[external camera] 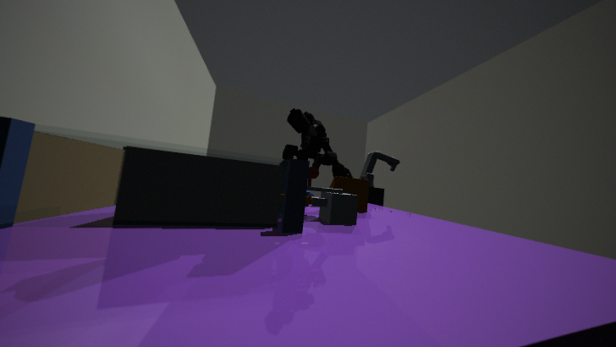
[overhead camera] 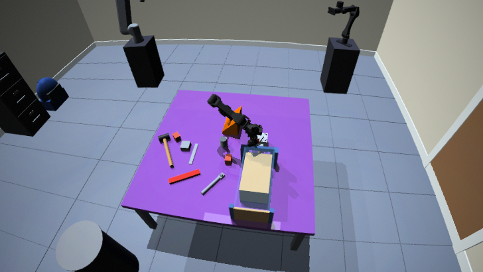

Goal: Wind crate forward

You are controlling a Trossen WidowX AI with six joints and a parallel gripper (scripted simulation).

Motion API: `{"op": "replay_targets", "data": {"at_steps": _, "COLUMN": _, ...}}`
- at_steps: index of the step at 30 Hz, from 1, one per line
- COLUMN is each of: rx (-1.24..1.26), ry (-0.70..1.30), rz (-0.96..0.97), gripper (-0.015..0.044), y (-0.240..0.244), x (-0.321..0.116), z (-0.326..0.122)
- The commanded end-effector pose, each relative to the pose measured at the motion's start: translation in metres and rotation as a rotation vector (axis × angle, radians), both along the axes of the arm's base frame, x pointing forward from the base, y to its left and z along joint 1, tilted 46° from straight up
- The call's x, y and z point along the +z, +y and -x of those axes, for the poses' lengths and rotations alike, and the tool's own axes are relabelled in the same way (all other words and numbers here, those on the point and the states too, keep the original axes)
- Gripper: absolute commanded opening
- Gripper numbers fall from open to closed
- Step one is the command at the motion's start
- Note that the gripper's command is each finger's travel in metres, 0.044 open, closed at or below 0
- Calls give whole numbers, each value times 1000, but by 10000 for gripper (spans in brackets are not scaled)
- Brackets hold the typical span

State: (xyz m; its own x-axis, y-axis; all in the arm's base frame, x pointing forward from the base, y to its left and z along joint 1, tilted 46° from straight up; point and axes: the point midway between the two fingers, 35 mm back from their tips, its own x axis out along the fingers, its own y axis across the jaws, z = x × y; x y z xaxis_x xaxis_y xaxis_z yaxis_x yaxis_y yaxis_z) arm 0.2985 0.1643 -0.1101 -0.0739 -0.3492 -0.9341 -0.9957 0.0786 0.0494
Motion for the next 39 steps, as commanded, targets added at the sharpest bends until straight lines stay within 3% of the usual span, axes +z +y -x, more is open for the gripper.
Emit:
{"op": "replay_targets", "data": {"at_steps": 1, "rx": -1, "ry": -17, "rz": -18, "gripper": 0, "y": 11, "x": -12, "z": -7}}
{"op": "replay_targets", "data": {"at_steps": 39, "rx": -1, "ry": -19, "rz": -23, "gripper": 0, "y": 55, "x": -53, "z": -4}}
